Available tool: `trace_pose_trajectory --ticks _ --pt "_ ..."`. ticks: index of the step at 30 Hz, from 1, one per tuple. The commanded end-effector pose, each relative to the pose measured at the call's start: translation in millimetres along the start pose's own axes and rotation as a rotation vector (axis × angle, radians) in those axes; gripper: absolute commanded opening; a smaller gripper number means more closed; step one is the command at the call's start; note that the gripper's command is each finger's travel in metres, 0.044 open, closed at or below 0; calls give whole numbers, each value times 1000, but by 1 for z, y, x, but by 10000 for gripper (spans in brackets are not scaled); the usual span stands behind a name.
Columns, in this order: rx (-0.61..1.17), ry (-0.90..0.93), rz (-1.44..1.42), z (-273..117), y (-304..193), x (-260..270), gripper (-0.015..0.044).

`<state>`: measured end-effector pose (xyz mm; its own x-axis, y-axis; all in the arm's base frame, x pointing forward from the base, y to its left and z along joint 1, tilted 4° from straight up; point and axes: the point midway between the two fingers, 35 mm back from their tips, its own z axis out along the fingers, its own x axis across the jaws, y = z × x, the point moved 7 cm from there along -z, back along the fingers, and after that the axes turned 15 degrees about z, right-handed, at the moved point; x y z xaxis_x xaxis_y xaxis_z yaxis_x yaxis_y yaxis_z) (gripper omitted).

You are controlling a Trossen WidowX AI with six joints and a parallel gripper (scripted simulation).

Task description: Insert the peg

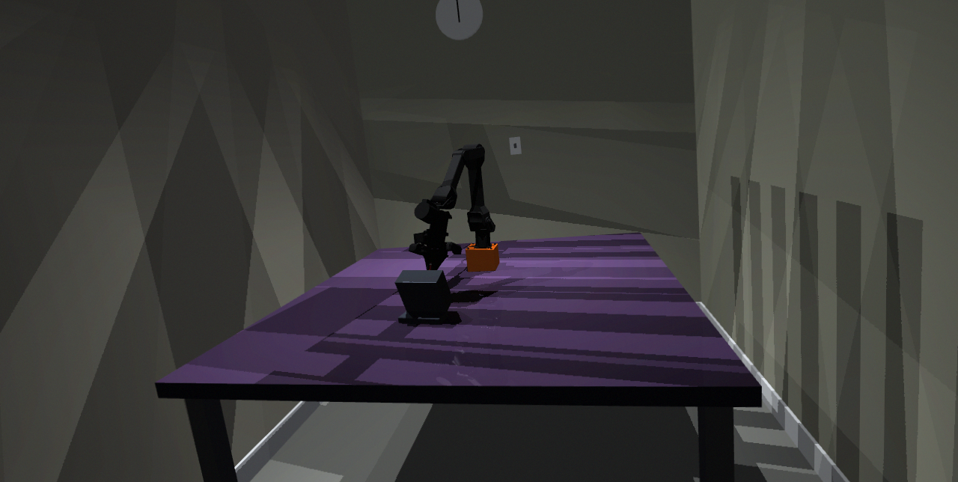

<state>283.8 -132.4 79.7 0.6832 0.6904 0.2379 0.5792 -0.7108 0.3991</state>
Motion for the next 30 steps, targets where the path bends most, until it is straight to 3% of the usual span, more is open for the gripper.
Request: trace_pose_trajectory --ticks 1,30 --pt "-20 15 -12 1 -2 1 0" --pt "-164 96 -73 3 -14 4 0"
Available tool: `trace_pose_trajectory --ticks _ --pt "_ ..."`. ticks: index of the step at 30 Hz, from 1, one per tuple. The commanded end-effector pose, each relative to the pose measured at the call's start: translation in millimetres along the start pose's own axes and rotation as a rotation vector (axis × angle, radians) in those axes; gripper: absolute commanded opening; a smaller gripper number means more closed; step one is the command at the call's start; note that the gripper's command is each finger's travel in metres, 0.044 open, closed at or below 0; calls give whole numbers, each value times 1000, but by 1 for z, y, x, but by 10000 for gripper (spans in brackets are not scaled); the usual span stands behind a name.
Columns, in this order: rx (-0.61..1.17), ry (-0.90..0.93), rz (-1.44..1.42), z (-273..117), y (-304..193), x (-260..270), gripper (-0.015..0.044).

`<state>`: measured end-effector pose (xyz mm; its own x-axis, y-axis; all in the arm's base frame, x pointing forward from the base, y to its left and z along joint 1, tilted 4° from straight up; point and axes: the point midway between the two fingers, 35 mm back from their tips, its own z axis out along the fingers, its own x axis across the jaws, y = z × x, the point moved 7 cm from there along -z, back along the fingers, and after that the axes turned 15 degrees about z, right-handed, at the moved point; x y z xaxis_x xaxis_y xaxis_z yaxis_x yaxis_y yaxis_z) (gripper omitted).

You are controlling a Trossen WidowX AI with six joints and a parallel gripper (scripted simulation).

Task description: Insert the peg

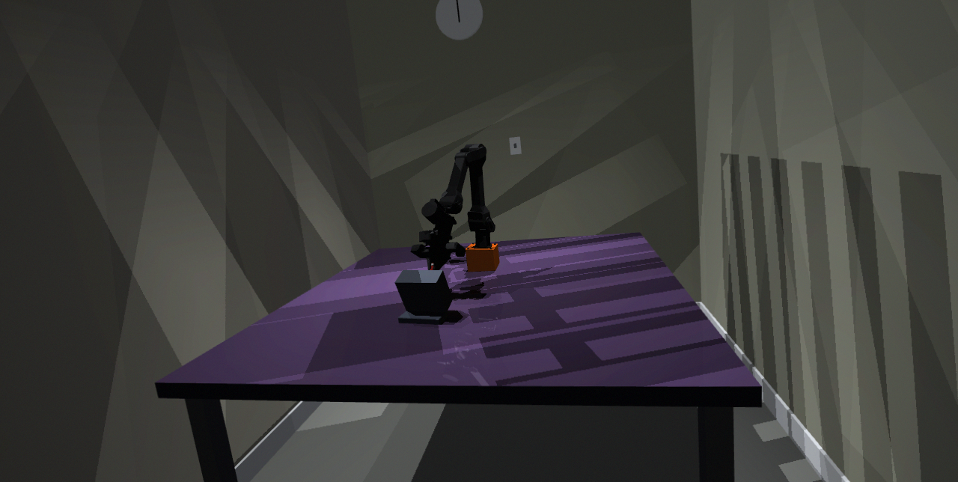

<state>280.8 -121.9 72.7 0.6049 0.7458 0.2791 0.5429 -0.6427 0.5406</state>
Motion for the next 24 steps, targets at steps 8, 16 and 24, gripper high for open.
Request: trace_pose_trajectory --ticks 8,16,24 --pt "-55 34 -26 -1 -6 2 0" --pt "-95 56 -43 -3 -9 3 0" --pt "-135 78 -59 -5 -13 4 0"
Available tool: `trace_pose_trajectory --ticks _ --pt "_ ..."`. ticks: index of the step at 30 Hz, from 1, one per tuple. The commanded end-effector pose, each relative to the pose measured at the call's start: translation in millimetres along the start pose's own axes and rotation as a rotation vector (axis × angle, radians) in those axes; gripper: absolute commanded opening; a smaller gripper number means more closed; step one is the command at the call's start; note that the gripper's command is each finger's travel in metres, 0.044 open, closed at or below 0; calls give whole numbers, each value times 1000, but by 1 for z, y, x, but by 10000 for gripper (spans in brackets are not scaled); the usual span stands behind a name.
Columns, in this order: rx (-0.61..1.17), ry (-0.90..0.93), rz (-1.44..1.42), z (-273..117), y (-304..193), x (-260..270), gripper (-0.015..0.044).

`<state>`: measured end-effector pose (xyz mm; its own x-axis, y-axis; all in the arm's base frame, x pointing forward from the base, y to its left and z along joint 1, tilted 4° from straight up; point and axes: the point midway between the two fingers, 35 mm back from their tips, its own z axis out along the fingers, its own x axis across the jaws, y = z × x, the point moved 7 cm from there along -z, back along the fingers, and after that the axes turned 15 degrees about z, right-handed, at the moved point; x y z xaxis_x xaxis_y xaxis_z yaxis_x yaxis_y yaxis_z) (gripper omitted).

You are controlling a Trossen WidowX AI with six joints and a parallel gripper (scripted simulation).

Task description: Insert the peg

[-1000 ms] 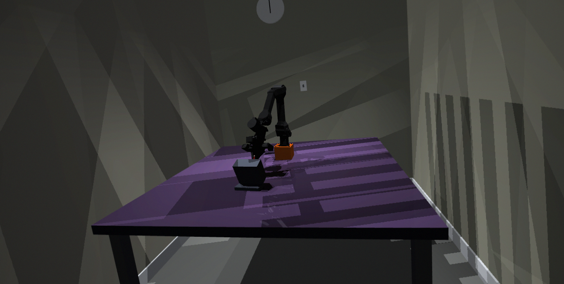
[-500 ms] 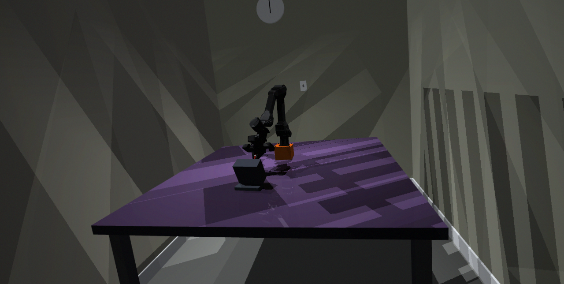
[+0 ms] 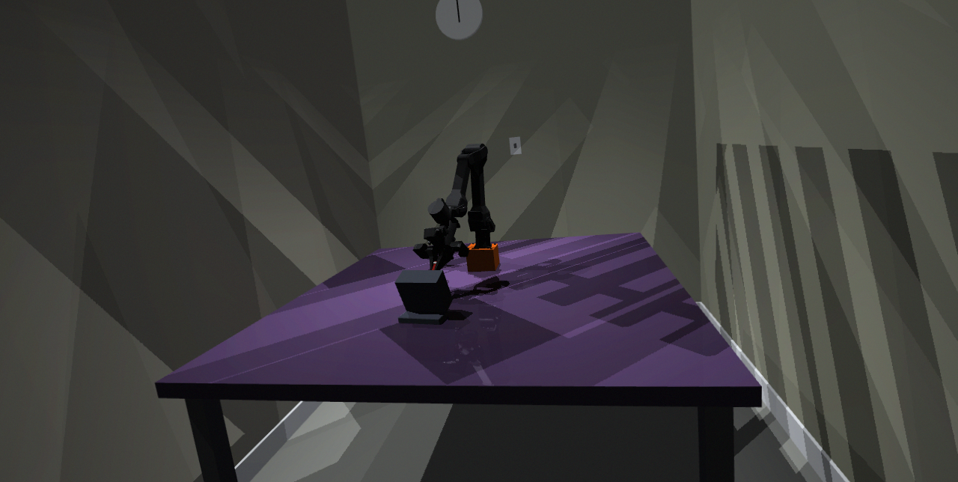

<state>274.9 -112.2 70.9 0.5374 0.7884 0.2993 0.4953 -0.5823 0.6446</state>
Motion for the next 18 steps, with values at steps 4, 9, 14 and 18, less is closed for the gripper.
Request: trace_pose_trajectory --ticks 4,9,14,18 --pt "-35 23 -18 -3 -4 1 0" --pt "-60 37 -28 -5 -6 2 0" --pt "-86 50 -38 -7 -8 3 0" --pt "-106 61 -46 -8 -10 4 0"
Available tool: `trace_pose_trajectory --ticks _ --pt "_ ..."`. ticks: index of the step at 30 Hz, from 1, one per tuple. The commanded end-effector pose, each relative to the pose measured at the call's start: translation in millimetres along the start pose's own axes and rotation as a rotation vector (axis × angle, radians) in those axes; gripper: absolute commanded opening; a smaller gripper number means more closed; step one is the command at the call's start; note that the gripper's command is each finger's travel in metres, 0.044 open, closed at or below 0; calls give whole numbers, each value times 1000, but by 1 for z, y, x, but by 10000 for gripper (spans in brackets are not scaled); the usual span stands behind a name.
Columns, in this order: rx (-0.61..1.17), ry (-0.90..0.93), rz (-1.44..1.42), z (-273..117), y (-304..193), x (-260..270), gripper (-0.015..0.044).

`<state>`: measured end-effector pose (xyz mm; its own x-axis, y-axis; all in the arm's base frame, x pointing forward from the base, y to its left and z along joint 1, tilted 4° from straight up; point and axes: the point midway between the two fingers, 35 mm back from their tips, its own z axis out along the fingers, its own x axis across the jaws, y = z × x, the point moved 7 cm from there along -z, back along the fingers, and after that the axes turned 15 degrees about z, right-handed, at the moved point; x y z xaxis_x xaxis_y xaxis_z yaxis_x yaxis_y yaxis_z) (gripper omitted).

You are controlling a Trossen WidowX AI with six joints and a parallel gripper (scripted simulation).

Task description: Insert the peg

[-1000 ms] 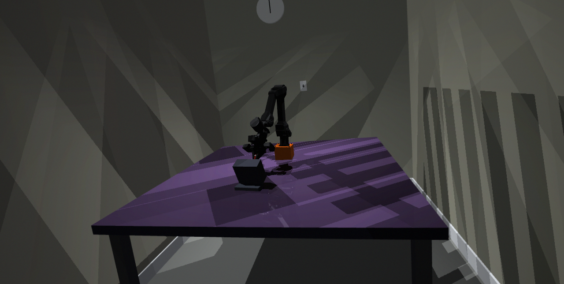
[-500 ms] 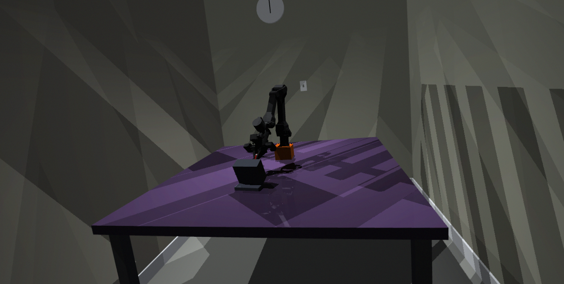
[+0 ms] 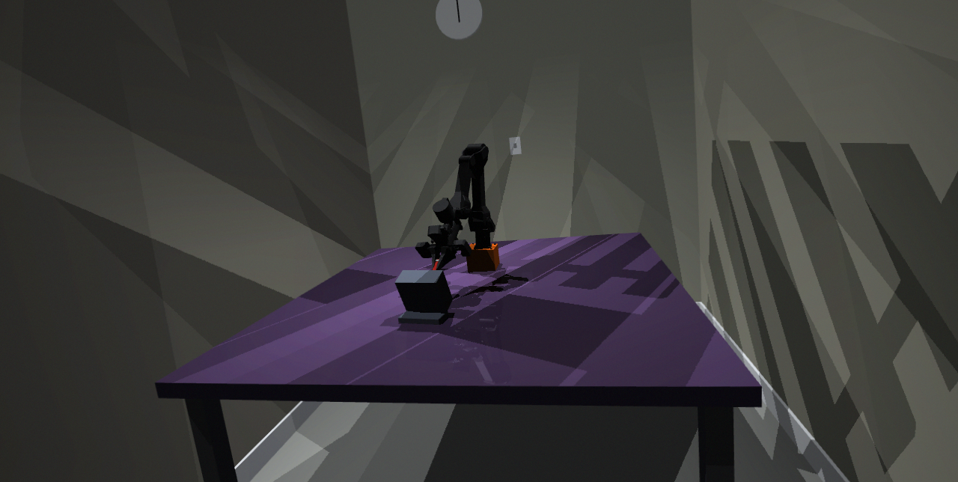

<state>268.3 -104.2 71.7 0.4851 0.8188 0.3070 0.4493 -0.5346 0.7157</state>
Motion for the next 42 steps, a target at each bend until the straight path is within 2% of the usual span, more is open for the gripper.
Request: trace_pose_trajectory --ticks 1,28,42 --pt "-20 15 -12 -2 -2 1 0" --pt "-157 86 -65 -19 -12 6 0" --pt "-174 95 -72 -11 -9 9 0"
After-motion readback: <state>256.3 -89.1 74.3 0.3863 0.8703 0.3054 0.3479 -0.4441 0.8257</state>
